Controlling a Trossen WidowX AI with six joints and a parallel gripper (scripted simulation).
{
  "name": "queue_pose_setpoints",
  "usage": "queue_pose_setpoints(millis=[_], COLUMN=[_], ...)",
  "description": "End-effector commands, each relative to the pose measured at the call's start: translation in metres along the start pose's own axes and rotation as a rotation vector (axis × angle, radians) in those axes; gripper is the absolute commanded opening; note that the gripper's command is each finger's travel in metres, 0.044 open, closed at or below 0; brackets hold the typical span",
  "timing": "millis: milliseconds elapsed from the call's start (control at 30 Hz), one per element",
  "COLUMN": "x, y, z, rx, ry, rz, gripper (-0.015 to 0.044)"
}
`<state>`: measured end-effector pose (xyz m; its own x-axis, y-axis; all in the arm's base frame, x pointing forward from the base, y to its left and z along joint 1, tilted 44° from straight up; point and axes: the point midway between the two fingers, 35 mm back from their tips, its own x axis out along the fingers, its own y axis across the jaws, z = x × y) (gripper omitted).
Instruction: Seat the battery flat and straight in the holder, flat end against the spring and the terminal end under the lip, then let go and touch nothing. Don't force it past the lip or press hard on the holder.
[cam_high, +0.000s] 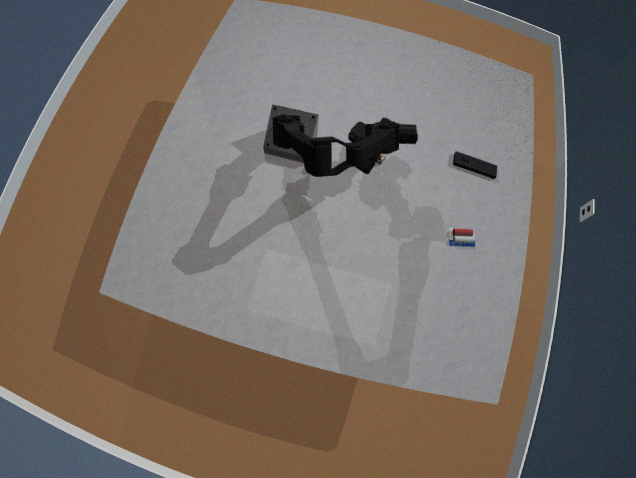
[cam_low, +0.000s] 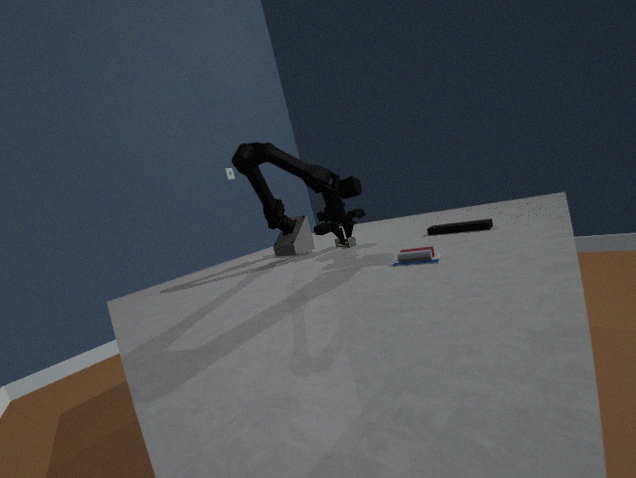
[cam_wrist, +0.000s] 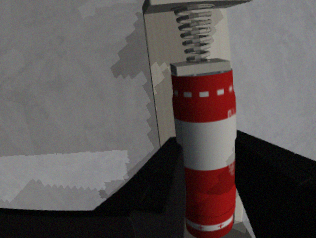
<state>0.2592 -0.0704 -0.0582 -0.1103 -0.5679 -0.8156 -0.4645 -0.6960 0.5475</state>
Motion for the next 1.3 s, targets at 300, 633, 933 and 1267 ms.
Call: queue_pose_setpoints(millis=[300,633,933,1267], x=[-0.002,-0.015,-0.085,-0.087], y=[0.0,-0.002,-0.012,-0.014], z=[-0.001,0.001,0.006,0.005], rx=[0.0,0.001,0.001,0.001], ry=[0.003,0.002,0.0,0.001], rz=[0.0,-0.001,-0.004,-0.004], gripper=[0.0167,0.0167,0.0403,0.044])
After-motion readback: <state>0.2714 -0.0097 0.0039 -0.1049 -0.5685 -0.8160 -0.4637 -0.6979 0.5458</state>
